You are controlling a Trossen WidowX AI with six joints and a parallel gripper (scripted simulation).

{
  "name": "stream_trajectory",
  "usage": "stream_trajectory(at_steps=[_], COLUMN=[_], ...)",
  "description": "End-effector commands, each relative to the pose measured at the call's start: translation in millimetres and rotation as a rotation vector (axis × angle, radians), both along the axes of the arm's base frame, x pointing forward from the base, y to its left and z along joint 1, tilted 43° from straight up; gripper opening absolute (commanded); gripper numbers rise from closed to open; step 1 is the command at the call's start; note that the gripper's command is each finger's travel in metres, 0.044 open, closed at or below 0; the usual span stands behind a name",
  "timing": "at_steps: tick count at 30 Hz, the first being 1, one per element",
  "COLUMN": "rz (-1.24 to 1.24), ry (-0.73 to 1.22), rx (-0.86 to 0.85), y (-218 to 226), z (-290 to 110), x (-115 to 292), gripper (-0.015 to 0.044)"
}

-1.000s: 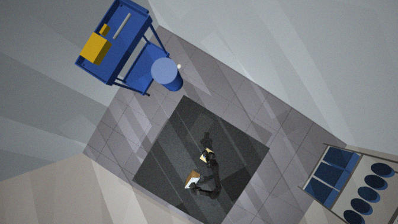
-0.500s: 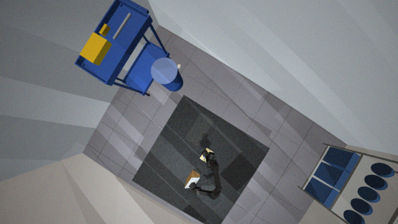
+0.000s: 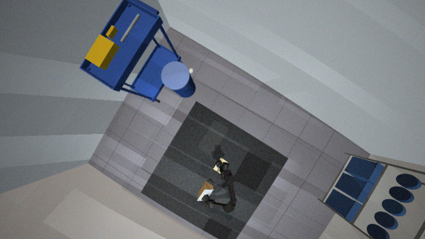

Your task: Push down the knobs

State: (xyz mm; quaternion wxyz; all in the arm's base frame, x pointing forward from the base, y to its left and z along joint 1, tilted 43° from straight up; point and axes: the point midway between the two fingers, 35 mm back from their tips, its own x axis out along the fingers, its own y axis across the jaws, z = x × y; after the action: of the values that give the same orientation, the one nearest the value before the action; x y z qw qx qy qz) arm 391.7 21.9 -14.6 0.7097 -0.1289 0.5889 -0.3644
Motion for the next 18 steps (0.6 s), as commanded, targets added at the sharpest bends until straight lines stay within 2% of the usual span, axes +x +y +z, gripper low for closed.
stream_trajectory(at_steps=[1, 18], rz=[-0.022, -0.022], ry=[-0.002, -0.002], rx=[0.001, 0.0], y=[-10.8, -15.1], z=[-8.0, -12.7], x=[1.8, 2.0], gripper=[0.0, 0.0])
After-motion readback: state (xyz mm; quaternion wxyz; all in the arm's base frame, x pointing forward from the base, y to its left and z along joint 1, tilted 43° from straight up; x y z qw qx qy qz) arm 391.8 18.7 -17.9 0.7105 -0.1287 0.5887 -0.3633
